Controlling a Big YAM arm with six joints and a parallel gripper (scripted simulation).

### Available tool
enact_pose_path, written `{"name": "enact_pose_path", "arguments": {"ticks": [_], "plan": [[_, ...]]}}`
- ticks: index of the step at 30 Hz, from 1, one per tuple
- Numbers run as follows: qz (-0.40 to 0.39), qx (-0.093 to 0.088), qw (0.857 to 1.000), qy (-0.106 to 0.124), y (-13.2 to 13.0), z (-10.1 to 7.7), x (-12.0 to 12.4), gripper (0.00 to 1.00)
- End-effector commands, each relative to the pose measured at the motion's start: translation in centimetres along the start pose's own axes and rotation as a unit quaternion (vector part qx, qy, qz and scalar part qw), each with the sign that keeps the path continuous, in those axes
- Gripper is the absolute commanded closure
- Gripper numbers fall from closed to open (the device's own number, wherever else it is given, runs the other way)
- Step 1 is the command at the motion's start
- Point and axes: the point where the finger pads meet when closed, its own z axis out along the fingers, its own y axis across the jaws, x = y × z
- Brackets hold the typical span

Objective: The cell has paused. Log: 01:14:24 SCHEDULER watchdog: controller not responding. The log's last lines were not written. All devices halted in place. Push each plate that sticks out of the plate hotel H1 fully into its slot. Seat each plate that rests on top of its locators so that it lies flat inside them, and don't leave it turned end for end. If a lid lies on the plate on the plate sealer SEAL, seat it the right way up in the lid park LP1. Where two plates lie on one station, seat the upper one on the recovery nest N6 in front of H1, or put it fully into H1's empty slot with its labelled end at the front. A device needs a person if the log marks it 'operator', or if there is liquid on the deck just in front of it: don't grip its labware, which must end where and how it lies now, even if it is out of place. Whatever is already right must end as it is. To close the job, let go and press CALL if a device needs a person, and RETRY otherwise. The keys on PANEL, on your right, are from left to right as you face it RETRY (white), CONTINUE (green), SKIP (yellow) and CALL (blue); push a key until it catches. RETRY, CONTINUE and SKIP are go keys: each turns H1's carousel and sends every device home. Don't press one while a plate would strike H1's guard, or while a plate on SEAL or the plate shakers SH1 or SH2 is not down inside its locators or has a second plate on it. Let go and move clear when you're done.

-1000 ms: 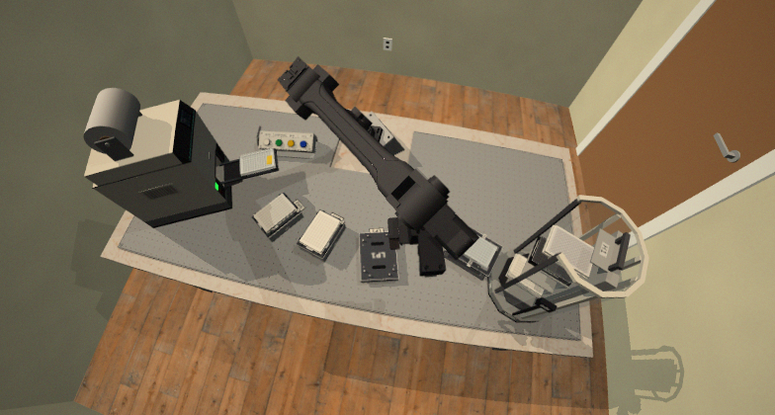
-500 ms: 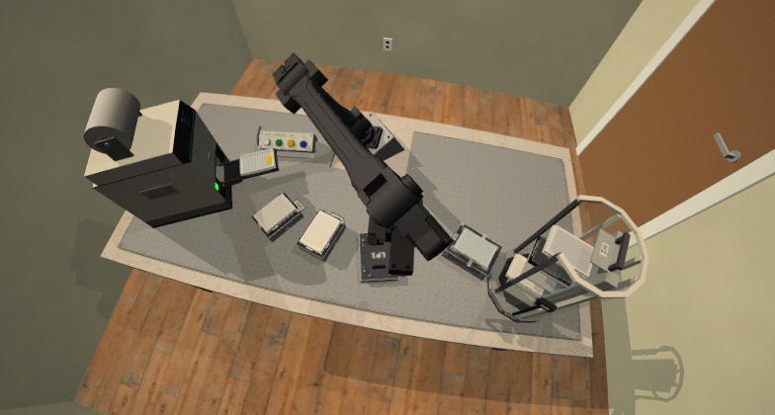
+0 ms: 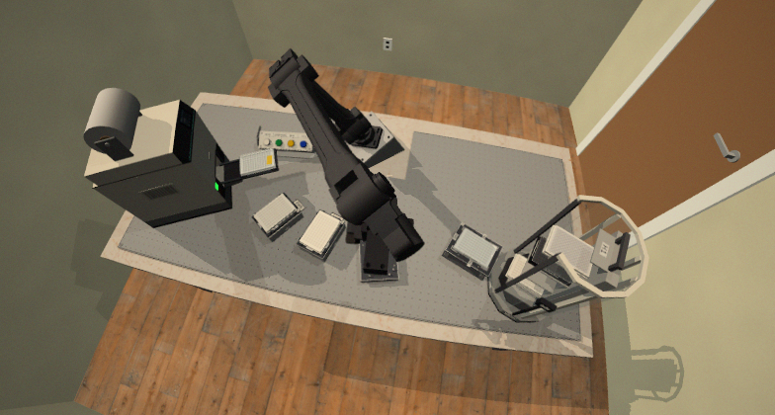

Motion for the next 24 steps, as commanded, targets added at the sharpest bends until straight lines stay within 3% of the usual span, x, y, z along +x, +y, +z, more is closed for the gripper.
{"name": "enact_pose_path", "arguments": {"ticks": [1, 24], "plan": [[0.007, -0.003, 1.0, -0.007, -2.2, 0.1, -0.5, 0.0], [0.007, -0.003, 1.0, -0.007, -9.1, 0.0, -0.7, 0.0]]}}
